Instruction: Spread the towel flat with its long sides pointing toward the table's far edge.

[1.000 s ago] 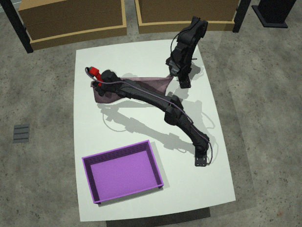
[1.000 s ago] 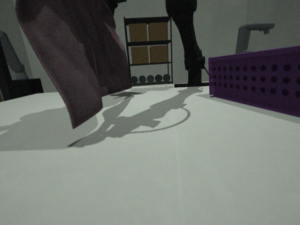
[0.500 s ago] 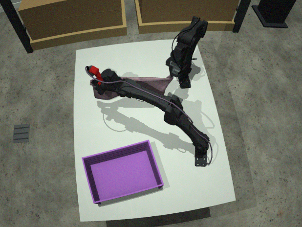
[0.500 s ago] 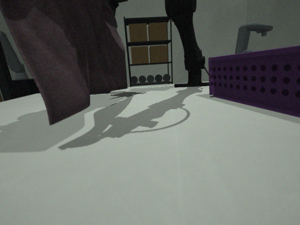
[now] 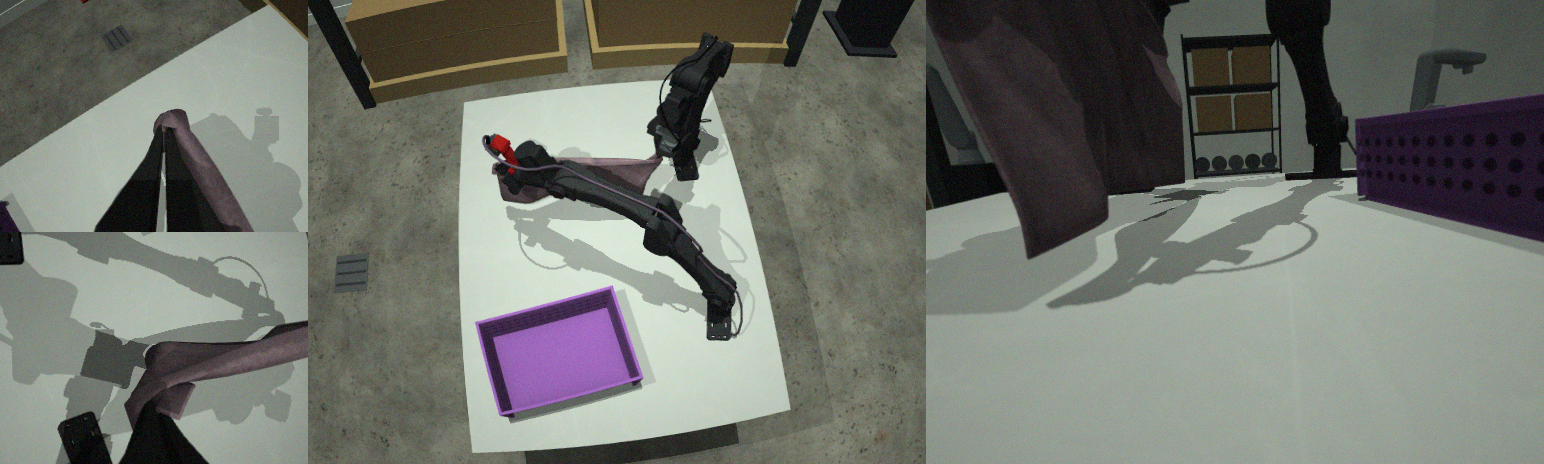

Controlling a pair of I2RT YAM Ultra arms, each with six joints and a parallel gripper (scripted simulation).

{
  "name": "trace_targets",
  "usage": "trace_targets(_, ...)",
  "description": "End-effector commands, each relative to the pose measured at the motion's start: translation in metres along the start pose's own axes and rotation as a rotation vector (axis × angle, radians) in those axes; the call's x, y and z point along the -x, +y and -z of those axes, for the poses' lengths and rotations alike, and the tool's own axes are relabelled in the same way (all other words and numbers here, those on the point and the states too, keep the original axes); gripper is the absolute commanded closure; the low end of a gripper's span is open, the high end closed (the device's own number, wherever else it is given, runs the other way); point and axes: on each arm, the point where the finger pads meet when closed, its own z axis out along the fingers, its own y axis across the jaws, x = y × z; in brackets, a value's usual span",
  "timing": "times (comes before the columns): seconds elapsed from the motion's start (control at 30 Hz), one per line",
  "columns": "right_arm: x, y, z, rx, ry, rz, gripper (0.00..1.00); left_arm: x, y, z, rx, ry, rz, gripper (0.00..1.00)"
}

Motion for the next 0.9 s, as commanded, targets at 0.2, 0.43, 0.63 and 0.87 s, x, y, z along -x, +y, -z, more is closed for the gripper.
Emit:
trace_targets(0.2, 0.004, 0.016, 0.018, 0.078, -0.051, 0.023, 1.00, 0.025, 0.014, 0.001, 0.049, -0.083, 0.014, 1.00)
trace_targets(0.43, 0.004, 0.016, 0.018, 0.078, -0.051, 0.023, 1.00, 0.025, 0.014, 0.001, 0.049, -0.083, 0.014, 1.00)
trace_targets(0.63, 0.004, 0.016, 0.018, 0.078, -0.051, 0.023, 1.00, 0.025, 0.014, 0.001, 0.049, -0.083, 0.014, 1.00)
trace_targets(0.87, 0.001, 0.003, -0.004, 0.047, -0.055, -0.036, 1.00, 0.012, 0.001, 0.012, 0.033, -0.060, 0.007, 1.00)
